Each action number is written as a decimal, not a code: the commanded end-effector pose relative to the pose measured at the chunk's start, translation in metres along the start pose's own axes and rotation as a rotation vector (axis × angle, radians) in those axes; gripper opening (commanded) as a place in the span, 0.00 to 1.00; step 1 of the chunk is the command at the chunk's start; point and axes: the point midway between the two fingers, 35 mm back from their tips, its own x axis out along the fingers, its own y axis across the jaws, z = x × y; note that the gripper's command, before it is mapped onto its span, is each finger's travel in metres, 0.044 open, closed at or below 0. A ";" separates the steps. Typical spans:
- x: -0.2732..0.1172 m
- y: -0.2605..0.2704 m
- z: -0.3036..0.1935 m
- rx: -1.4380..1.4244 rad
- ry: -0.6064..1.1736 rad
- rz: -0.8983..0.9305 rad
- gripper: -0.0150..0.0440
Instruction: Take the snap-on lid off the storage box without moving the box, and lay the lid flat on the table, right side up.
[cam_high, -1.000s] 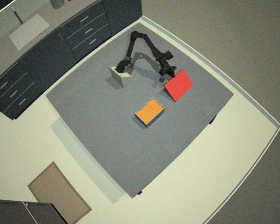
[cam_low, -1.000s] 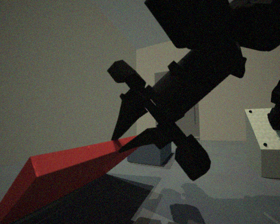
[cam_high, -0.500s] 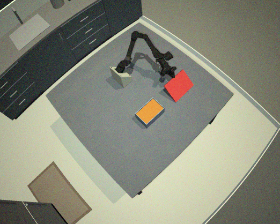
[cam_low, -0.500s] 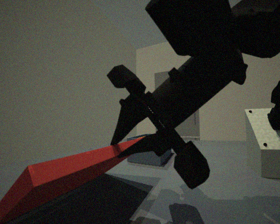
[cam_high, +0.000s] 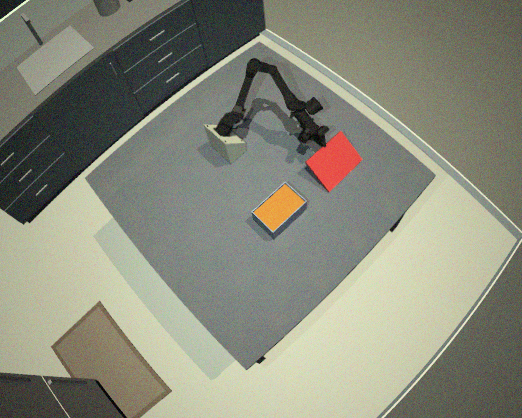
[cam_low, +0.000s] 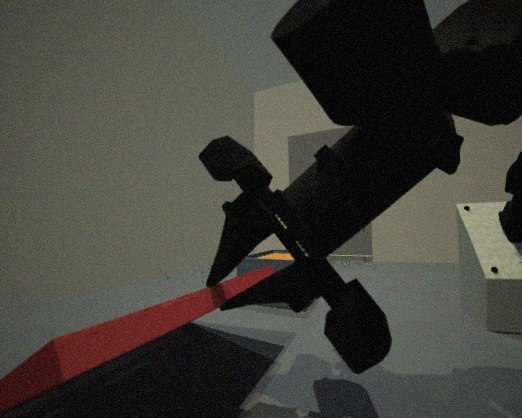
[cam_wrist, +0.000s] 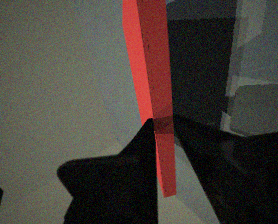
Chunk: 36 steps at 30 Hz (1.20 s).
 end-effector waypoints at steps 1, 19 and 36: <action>0.007 -0.011 0.005 0.000 -0.014 -0.025 0.25; 0.016 -0.022 0.005 0.000 -0.013 -0.025 0.25; 0.015 -0.021 0.001 0.000 -0.013 -0.025 0.57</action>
